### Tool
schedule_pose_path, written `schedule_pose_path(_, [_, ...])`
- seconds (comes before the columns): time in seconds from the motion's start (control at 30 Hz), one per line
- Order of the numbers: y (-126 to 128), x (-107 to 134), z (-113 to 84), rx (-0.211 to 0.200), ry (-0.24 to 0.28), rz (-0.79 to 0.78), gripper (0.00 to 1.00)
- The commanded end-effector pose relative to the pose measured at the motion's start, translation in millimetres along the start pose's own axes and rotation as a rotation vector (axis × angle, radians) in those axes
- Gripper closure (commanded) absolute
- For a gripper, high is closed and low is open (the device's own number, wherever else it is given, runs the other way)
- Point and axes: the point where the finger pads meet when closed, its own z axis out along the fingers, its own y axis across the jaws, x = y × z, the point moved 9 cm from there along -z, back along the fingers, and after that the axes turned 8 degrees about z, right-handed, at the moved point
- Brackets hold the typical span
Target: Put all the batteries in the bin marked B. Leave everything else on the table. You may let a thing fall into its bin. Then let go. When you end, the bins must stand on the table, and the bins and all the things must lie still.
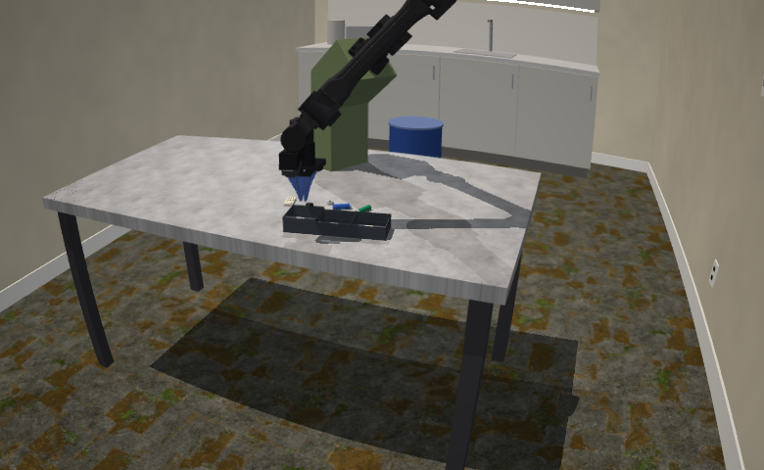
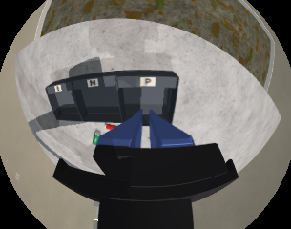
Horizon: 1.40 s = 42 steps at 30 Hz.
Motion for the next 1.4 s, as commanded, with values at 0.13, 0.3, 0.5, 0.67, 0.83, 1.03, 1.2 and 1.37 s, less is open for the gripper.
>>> schedule_pose_path(0.13, [-7,4,7.6,0.002,0.002,0.012,0.91])
schedule_pose_path(0.3, [-3,2,21.2,-0.001,0.003,0.004,0.91])
schedule_pose_path(0.5, [-3,3,37.2,-0.001,0.004,0.005,0.91])
schedule_pose_path(0.67, [-3,4,50.6,-0.001,0.004,0.006,0.91])
schedule_pose_path(0.83, [-3,4,58.6,-0.001,0.004,0.006,0.91])
schedule_pose_path(1.03, [-4,8,61.1,0.001,0.015,0.014,0.91])
schedule_pose_path(1.2, [-4,9,61.1,0.0,0.014,0.01,0.91])
schedule_pose_path(1.37, [-4,9,61.2,0.0,0.013,0.01,0.91])
